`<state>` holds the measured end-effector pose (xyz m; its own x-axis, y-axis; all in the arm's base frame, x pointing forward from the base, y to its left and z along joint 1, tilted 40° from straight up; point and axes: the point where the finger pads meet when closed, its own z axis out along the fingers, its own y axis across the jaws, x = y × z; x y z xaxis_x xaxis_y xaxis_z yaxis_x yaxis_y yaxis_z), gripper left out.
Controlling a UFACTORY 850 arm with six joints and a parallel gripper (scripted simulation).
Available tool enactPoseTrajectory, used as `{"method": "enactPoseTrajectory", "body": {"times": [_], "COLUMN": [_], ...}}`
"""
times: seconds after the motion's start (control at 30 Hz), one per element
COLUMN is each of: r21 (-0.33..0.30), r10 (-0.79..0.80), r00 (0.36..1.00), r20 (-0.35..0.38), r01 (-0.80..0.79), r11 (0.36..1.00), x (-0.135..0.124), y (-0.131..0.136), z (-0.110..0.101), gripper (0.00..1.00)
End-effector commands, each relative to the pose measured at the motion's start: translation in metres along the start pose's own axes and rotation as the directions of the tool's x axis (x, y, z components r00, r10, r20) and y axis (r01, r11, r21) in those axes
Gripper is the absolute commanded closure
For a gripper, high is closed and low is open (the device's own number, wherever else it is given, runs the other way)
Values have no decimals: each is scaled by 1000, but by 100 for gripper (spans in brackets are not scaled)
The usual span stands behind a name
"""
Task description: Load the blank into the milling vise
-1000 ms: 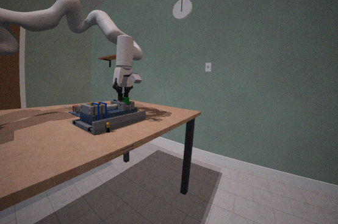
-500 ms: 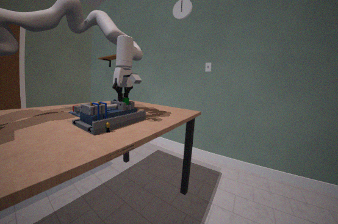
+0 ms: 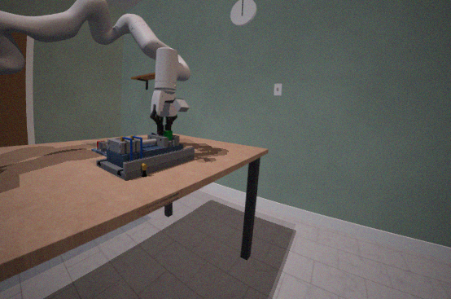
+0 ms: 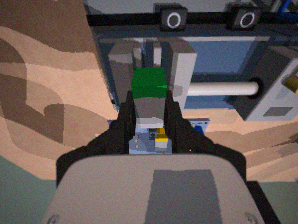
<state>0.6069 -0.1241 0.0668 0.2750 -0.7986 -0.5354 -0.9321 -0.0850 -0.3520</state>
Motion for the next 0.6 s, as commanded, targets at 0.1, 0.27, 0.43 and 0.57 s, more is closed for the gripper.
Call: {"method": "enactPoseTrajectory", "body": {"times": [0.1,0.27,0.43,0.57], "r21": [1,2,2,2], "r10": [-1,-1,-1,-1], "r00": [1000,1000,1000,1000], "r20": [-1,-1,-1,-1], "r01": [1,1,1,1], "r11": [1000,1000,1000,1000], "x": [0,0,0,0], "y": [-1,-1,-1,-1], "z": [-1,-1,-1,-1], "gripper": [100,0,0,0]}}
